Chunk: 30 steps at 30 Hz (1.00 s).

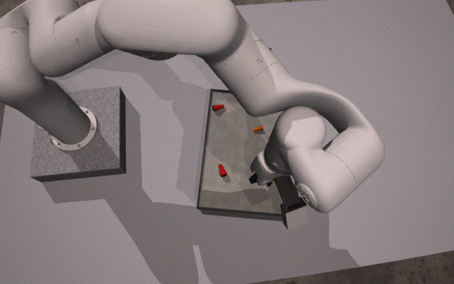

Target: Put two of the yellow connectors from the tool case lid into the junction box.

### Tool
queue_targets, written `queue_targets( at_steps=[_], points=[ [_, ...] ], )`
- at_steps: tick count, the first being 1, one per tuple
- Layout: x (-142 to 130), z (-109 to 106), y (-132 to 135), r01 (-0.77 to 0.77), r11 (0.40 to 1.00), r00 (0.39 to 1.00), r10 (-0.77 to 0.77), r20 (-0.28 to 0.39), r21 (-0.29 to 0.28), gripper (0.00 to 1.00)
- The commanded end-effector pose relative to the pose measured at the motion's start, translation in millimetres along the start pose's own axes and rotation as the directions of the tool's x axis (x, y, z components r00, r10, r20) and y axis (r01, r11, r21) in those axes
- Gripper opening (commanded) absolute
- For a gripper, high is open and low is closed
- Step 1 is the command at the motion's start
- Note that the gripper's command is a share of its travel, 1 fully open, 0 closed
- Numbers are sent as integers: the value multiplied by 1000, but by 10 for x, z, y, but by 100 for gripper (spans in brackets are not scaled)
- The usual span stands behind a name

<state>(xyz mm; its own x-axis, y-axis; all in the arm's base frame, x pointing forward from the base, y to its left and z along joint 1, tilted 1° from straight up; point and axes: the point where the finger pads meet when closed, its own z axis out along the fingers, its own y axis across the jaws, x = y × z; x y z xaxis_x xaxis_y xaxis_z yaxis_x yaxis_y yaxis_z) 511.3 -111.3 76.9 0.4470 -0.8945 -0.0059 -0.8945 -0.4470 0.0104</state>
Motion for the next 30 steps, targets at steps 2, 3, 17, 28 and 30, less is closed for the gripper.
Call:
queue_targets(
  at_steps=[2,3,17,28,30],
  points=[
    [6,-14,-2,0,1000,1000,0,-2,2,2],
    [6,-14,-2,0,1000,1000,0,-2,2,2],
    [5,-263,-2,0,1000,1000,0,-2,2,2],
    [4,-642,-1,0,1000,1000,0,-2,2,2],
    [4,-685,-1,0,1000,1000,0,-2,2,2]
  ],
)
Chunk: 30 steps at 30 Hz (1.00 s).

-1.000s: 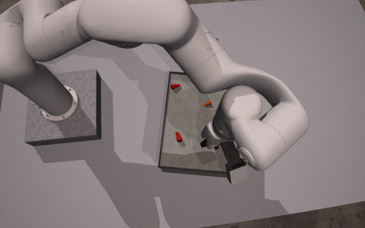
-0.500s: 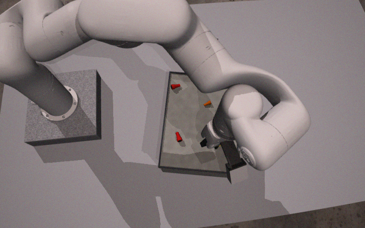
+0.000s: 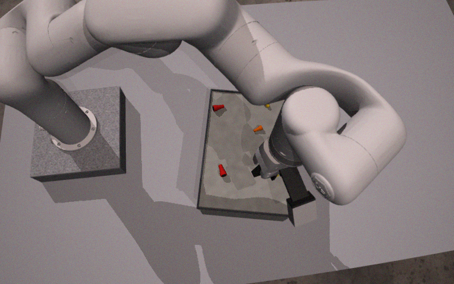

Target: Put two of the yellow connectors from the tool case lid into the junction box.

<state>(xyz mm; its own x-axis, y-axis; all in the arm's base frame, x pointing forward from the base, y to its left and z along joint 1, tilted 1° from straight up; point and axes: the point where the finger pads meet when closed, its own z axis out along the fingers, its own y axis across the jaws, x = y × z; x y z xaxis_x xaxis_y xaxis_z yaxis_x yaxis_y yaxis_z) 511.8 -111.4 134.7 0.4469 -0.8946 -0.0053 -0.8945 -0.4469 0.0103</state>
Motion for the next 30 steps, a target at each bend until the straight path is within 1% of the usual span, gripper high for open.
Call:
queue_targets(
  at_steps=[1,19,26,30],
  points=[
    [4,-119,-3,0,1000,1000,0,-1,2,2],
    [-10,-136,-8,0,1000,1000,0,-1,2,2],
    [-74,-136,-33,0,1000,1000,0,-1,2,2],
    [-185,-136,-77,0,1000,1000,0,-1,2,2]
  ],
)
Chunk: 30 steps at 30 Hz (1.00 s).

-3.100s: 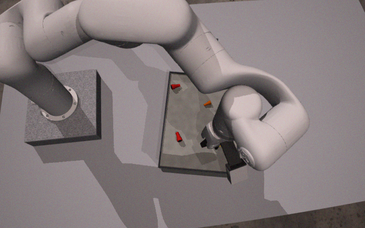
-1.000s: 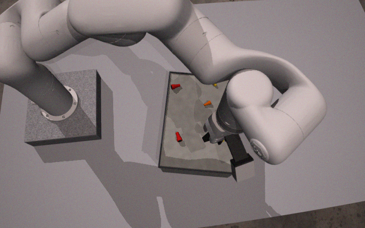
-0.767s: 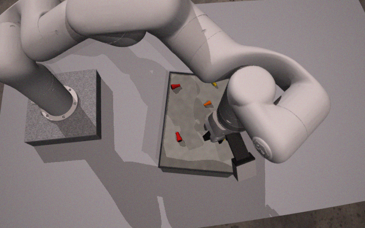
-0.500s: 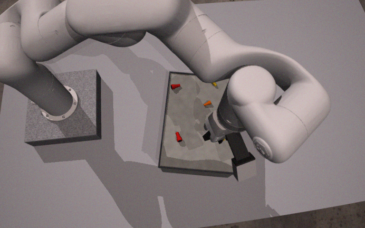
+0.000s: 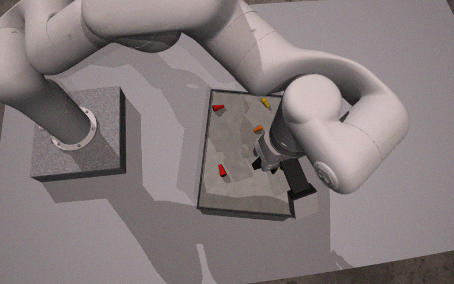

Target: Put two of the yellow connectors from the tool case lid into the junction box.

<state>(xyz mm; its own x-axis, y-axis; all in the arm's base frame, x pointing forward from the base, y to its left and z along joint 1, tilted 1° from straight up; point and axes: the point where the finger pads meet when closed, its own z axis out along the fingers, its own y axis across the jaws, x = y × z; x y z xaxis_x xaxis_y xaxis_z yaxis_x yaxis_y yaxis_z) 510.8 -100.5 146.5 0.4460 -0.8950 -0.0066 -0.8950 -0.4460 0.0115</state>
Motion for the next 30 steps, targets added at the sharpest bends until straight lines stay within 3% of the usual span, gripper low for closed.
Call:
queue_targets(
  at_steps=[1,11,13,28,30],
  points=[
    [-122,-18,-53,1,1000,1000,-1,-3,3,2],
    [-745,-17,-295,1,1000,1000,-1,-3,3,2],
    [-745,-17,-295,1,1000,1000,-1,-3,3,2],
    [-2181,-15,-851,1,1000,1000,-1,-3,3,2],
    [-2181,-15,-851,1,1000,1000,-1,-3,3,2]
  ],
)
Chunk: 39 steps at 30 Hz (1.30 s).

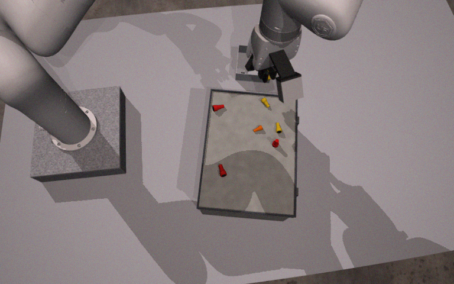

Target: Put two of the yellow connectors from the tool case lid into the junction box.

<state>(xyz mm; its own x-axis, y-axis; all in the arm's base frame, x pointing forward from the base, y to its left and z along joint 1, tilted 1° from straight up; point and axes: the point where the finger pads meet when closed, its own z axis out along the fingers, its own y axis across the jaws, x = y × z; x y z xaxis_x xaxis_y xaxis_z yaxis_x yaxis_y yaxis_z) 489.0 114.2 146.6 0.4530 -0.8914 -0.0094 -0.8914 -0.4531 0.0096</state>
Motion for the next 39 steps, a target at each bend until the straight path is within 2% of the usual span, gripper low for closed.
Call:
queue_targets(
  at_steps=[1,7,15,26,39],
  points=[
    [-257,-18,-127,-7,1000,1000,7,-5,1,2],
    [-742,-15,-320,-7,1000,1000,7,-5,1,2],
    [-1066,-13,-448,-7,1000,1000,7,-5,1,2],
    [-1192,-13,-498,-7,1000,1000,7,-5,1,2],
    [-1206,-13,-503,-7,1000,1000,7,-5,1,2]
  ],
)
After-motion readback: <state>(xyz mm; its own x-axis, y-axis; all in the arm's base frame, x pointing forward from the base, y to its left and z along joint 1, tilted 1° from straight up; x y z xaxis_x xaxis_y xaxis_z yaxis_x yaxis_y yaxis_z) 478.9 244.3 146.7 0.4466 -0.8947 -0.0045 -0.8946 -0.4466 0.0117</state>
